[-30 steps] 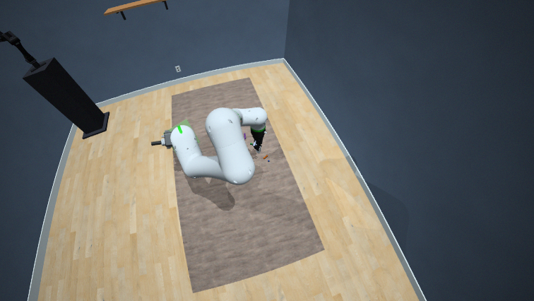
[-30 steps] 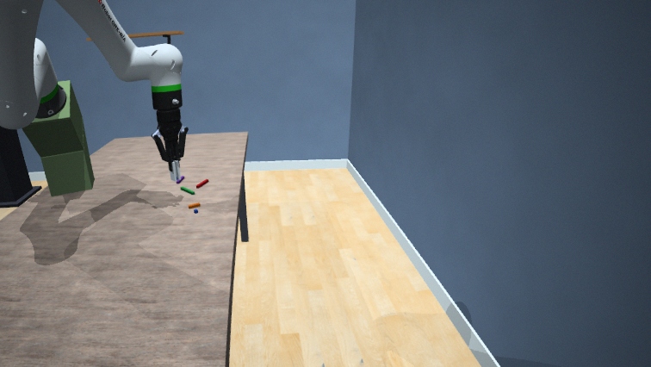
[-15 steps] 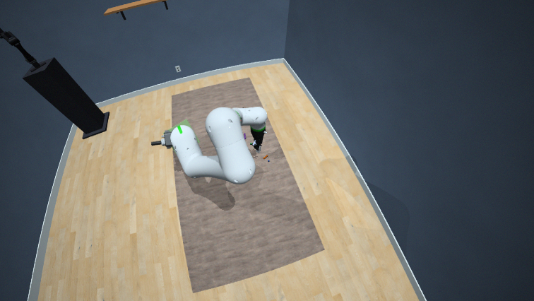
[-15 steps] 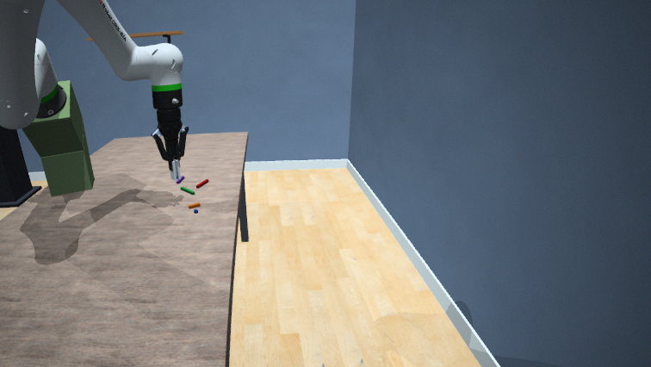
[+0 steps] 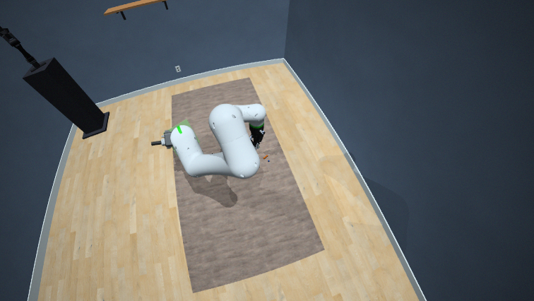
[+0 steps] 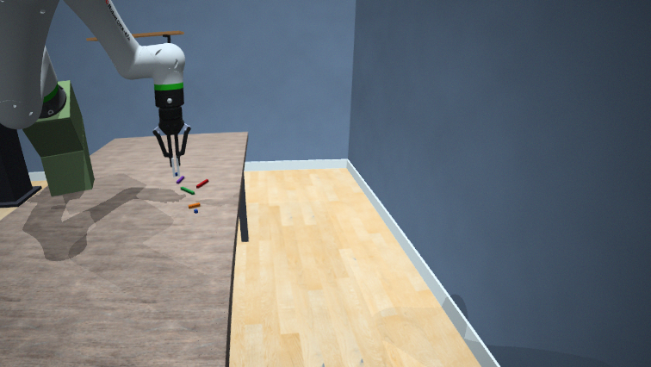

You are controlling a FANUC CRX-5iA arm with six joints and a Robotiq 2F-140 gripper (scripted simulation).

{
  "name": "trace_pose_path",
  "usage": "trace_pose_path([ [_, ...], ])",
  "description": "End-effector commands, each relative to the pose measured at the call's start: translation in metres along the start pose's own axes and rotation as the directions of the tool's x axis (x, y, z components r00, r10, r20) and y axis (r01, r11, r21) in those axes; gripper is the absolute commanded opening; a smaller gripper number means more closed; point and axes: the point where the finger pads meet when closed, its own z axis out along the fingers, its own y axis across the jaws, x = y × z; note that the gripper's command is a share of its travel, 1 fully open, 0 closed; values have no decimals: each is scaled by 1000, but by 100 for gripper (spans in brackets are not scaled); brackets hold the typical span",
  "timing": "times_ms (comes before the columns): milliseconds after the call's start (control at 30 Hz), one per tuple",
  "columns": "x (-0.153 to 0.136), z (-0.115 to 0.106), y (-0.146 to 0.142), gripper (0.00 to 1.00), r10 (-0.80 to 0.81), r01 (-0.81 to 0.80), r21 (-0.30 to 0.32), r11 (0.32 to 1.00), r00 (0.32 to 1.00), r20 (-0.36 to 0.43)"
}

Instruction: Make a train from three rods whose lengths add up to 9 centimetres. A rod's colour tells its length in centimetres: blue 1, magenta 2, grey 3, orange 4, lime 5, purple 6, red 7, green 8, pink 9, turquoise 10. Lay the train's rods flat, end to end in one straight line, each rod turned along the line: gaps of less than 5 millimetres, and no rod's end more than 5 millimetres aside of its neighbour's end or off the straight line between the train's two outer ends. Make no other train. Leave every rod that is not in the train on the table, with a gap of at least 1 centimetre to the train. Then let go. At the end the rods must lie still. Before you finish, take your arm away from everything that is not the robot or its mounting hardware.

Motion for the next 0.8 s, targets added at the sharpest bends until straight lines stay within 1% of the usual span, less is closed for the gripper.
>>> trace_pose_path([
  [0, 10, 0, 1, 3, 166, -165, -14, 986, 986, 14],
  [167, 20, 0, 1, 3, 332, -332, -16, 943, 943, 11],
  [333, 31, 0, 1, 3, 487, -487, -18, 873, 873, 8],
  [400, 31, 0, 1, 3, 487, -487, -18, 873, 873, 8],
  [433, 36, 0, 1, 3, 559, -559, -19, 829, 829, 7],
  [467, 38, 0, 1, 3, 591, -591, -19, 806, 806, 6],
  [567, 44, 0, 1, 3, 661, -661, -20, 750, 750, 5],
  [767, 56, 0, 1, 3, 800, -800, -22, 600, 600, 1],
])
